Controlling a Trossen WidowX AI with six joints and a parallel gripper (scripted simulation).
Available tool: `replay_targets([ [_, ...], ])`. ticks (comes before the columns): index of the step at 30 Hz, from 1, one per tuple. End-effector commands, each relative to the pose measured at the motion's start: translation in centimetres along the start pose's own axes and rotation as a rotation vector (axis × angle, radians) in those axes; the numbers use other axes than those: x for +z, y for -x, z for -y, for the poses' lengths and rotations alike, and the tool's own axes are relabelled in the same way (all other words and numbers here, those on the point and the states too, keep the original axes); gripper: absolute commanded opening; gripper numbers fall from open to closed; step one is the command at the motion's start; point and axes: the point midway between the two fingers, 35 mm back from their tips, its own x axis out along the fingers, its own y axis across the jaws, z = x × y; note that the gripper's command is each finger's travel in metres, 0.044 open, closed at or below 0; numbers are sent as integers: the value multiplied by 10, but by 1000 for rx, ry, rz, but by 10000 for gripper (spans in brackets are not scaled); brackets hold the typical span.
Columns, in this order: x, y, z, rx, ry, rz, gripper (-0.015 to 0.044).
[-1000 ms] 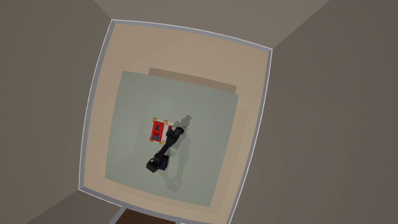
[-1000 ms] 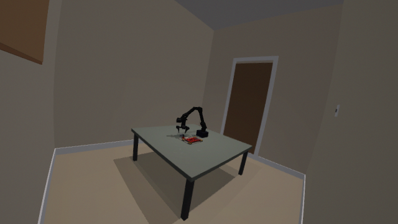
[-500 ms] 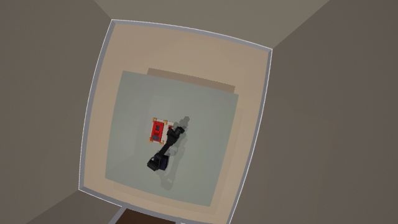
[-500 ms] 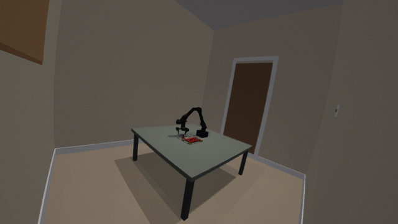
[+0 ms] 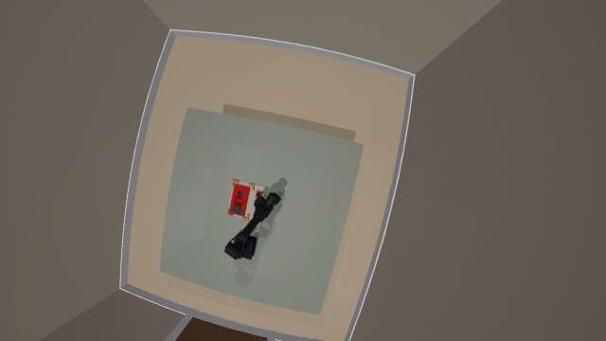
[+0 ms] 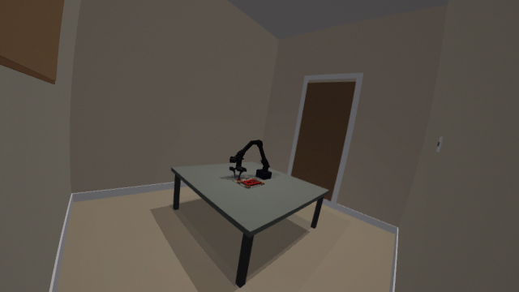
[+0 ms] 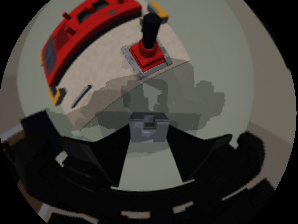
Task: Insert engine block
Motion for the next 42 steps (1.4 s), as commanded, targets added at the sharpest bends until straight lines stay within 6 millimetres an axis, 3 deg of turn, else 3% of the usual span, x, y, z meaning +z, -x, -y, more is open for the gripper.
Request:
replay_targets([
  [1,1,-1,0,1,1,5,197],
  [4,1,-1,0,1,1,5,177],
  [11,1,12,4,1,1,5,0],
  [42,-1,109,13,0,2,5,0],
])
